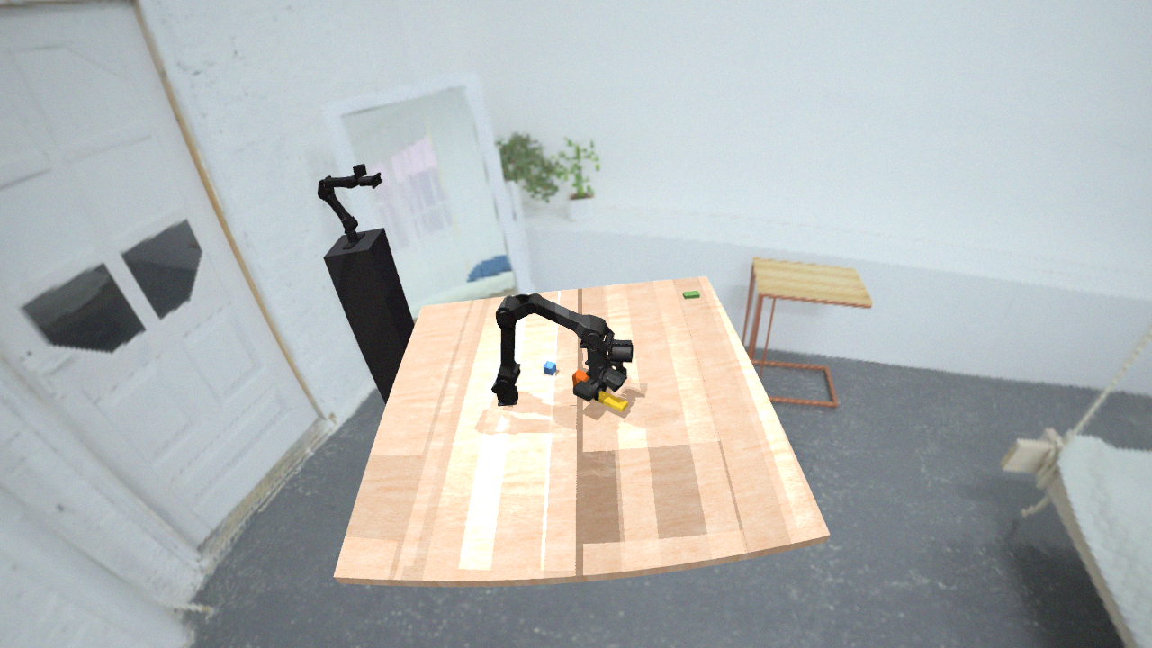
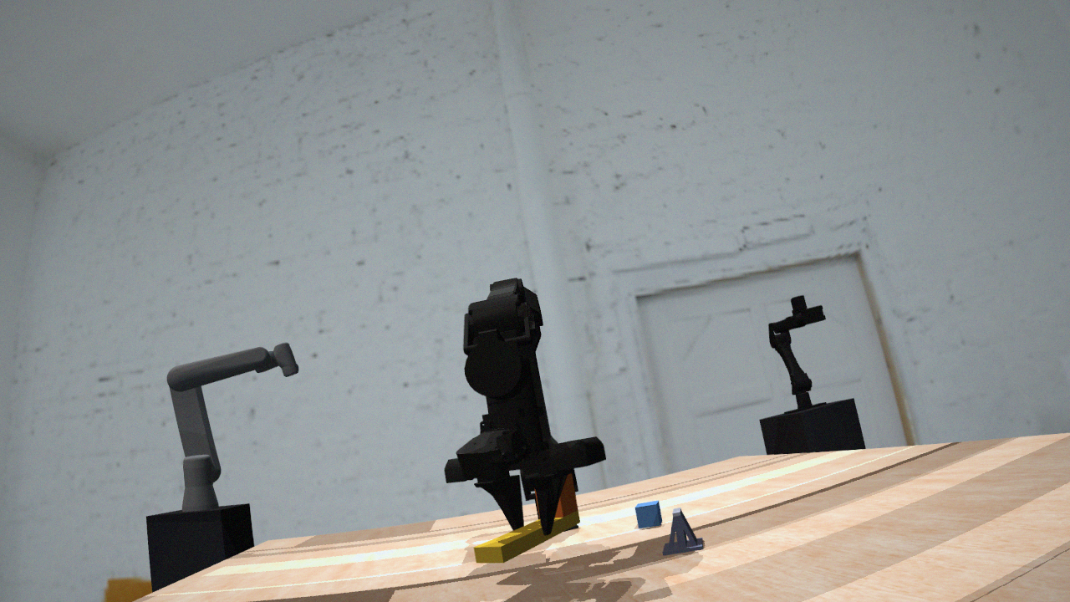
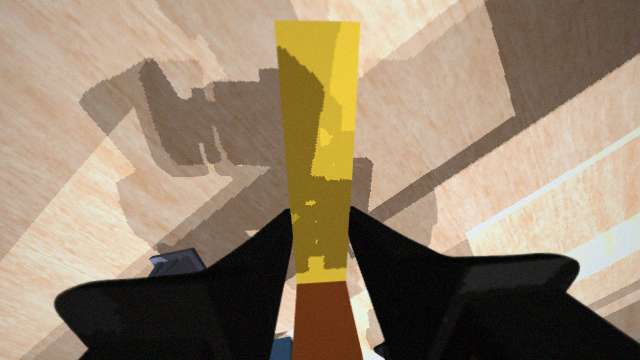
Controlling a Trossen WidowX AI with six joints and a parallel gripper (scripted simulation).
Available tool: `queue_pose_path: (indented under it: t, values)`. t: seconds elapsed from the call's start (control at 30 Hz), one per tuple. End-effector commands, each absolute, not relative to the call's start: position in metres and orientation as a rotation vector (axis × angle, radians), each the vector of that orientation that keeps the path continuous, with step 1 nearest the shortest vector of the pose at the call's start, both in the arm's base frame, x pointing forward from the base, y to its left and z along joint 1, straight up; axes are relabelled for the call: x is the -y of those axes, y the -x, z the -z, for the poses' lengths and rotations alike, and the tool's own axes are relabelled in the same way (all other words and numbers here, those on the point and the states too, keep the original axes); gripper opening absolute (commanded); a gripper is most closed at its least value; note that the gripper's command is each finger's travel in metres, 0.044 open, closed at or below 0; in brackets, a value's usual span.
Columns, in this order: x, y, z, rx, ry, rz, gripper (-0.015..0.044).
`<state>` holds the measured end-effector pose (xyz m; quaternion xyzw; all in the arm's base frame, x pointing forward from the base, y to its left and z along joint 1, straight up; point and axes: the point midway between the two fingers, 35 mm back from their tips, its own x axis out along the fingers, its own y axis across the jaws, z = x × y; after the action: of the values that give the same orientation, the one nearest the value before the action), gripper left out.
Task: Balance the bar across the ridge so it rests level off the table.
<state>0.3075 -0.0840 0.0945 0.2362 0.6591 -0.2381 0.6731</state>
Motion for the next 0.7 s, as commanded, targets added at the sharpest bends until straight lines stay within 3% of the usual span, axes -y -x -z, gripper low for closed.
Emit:
queue_pose_path:
  t: [0.0, 0.67]
  values:
    - [0.084, -0.308, -0.107, -1.474, -0.536, 0.535, 0.0000]
    - [0.072, -0.310, -0.144, -1.450, -0.628, 0.620, 0.0000]
